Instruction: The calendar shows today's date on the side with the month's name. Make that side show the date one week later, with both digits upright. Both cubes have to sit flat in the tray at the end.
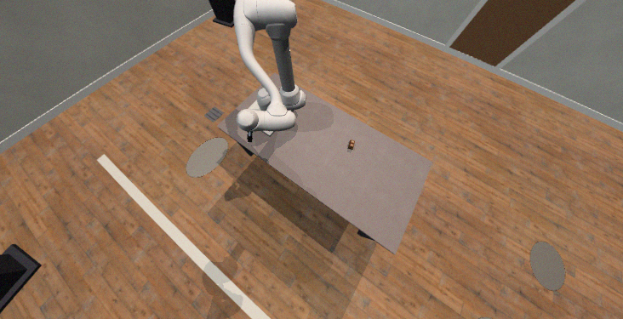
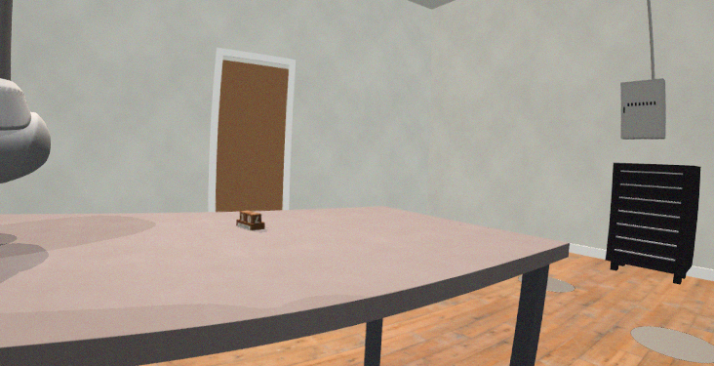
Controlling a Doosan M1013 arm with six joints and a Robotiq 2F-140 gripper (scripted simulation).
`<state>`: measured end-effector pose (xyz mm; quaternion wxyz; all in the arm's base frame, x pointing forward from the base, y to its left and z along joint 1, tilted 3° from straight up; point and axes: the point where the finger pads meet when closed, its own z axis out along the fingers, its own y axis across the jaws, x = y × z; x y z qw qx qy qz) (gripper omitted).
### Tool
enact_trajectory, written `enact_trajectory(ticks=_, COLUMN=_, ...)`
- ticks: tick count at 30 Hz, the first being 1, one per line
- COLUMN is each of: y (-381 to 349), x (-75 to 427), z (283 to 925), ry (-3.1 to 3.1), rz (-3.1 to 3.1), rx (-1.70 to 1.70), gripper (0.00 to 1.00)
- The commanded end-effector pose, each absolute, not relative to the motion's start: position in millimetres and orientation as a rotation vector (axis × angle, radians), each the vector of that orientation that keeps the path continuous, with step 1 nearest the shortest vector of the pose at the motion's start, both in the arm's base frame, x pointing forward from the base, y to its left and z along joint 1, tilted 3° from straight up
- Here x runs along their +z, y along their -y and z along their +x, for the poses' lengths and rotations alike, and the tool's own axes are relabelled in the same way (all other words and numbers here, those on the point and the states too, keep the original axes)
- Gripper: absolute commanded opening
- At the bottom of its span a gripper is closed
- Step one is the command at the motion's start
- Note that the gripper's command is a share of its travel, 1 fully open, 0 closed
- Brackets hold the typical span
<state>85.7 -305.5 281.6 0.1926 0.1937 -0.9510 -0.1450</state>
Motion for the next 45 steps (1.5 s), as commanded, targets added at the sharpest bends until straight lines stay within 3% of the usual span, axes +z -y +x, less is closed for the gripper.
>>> enact_trajectory(ticks=1, y=319, x=278, z=117, ry=2.680, rz=0.529, rx=-0.357, gripper=1.00)
enact_trajectory(ticks=7, y=343, x=265, z=205, ry=2.716, rz=0.494, rx=-0.238, gripper=1.00)
enact_trajectory(ticks=10, y=343, x=265, z=205, ry=2.716, rz=0.494, rx=-0.238, gripper=1.00)
enact_trajectory(ticks=12, y=349, x=255, z=268, ry=2.746, rz=0.470, rx=-0.166, gripper=1.00)
enact_trajectory(ticks=14, y=349, x=255, z=268, ry=2.746, rz=0.470, rx=-0.166, gripper=1.00)
enact_trajectory(ticks=17, y=344, x=244, z=336, ry=2.784, rz=0.440, rx=-0.095, gripper=1.00)
enact_trajectory(ticks=24, y=326, x=227, z=423, ry=2.830, rz=0.406, rx=-0.031, gripper=1.00)
enact_trajectory(ticks=34, y=251, x=191, z=576, ry=2.932, rz=0.330, rx=0.056, gripper=1.00)
enact_trajectory(ticks=36, y=249, x=190, z=579, ry=2.932, rz=0.330, rx=0.056, gripper=1.00)
enact_trajectory(ticks=37, y=224, x=180, z=613, ry=2.956, rz=0.311, rx=0.067, gripper=1.00)
enact_trajectory(ticks=45, y=143, x=153, z=695, ry=3.021, rz=0.255, rx=0.082, gripper=1.00)
